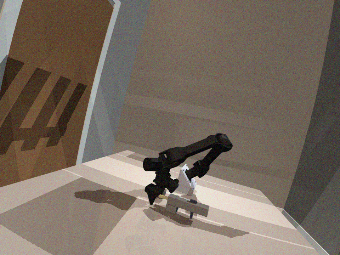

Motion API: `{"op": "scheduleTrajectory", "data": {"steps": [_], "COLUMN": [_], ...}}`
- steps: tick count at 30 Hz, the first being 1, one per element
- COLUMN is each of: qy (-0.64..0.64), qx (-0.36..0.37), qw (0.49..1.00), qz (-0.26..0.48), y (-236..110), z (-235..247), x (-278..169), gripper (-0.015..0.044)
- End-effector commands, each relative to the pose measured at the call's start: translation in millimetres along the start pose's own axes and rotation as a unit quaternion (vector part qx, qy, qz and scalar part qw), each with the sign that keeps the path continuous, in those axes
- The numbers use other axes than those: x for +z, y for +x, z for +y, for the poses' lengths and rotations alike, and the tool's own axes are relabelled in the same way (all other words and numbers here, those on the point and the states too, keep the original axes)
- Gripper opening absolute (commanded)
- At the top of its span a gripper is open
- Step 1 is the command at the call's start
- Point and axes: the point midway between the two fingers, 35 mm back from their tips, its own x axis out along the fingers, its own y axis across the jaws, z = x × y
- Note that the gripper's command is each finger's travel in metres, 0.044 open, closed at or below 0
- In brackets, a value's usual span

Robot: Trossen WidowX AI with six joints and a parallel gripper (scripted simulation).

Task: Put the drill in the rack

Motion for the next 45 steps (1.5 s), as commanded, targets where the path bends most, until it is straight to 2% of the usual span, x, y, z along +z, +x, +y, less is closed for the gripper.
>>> {"op": "scheduleTrajectory", "data": {"steps": [1, 33, 45], "qy": [0.002, 0.002, -0.001], "qx": [0.001, 0.001, -0.001], "qw": [1.0, 1.0, 1.0], "qz": [-0.003, -0.004, 0.0], "y": [1.2, 3.7, 2.1], "z": [0.4, 1.0, -0.5], "x": [3.0, 9.7, 7.4], "gripper": [0.044, 0.044, 0.0125]}}
